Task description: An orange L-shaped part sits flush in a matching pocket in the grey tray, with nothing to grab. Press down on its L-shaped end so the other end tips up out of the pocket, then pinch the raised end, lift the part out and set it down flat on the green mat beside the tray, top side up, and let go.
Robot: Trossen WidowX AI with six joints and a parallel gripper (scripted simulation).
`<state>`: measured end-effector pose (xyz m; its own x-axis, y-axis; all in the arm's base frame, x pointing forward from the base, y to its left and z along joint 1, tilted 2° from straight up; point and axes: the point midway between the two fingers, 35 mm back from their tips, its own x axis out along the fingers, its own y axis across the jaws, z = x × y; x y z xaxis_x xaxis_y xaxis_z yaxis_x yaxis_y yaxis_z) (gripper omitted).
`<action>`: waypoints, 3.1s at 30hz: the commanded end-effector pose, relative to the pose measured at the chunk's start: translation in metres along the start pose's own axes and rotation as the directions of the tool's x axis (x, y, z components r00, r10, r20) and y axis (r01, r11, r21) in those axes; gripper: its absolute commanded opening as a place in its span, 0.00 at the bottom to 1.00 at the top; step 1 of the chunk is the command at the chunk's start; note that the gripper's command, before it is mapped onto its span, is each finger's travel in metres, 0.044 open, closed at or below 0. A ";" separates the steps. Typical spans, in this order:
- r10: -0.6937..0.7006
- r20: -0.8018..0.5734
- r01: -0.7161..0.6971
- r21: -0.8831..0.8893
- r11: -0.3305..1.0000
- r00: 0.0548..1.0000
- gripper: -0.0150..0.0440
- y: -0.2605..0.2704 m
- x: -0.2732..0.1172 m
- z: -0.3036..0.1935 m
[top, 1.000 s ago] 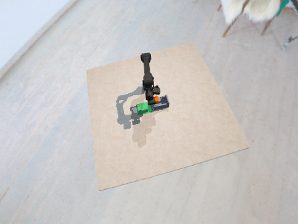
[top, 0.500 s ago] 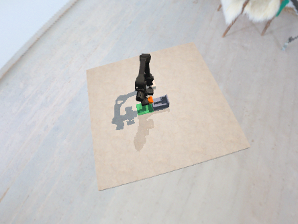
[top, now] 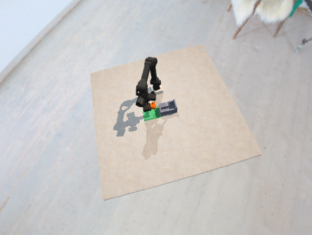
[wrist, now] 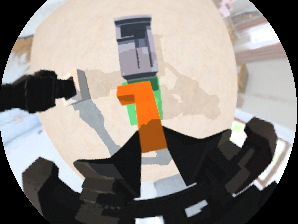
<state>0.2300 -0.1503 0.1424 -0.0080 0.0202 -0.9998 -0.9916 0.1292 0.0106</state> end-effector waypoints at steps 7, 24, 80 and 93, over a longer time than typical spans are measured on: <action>-0.006 -0.007 0.006 -0.005 1.000 1.000 0.25 -0.002 0.010 -0.003; -0.006 -0.007 0.006 -0.005 1.000 1.000 0.25 -0.002 0.037 -0.003; -0.007 -0.003 0.007 0.000 1.000 1.000 0.61 -0.002 0.080 -0.003; -0.006 -0.007 0.006 -0.005 1.000 1.000 0.93 -0.001 -0.010 -0.003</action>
<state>0.2332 -0.1541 0.1294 -0.0054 0.0189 -0.9998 -0.9915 0.1303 0.0078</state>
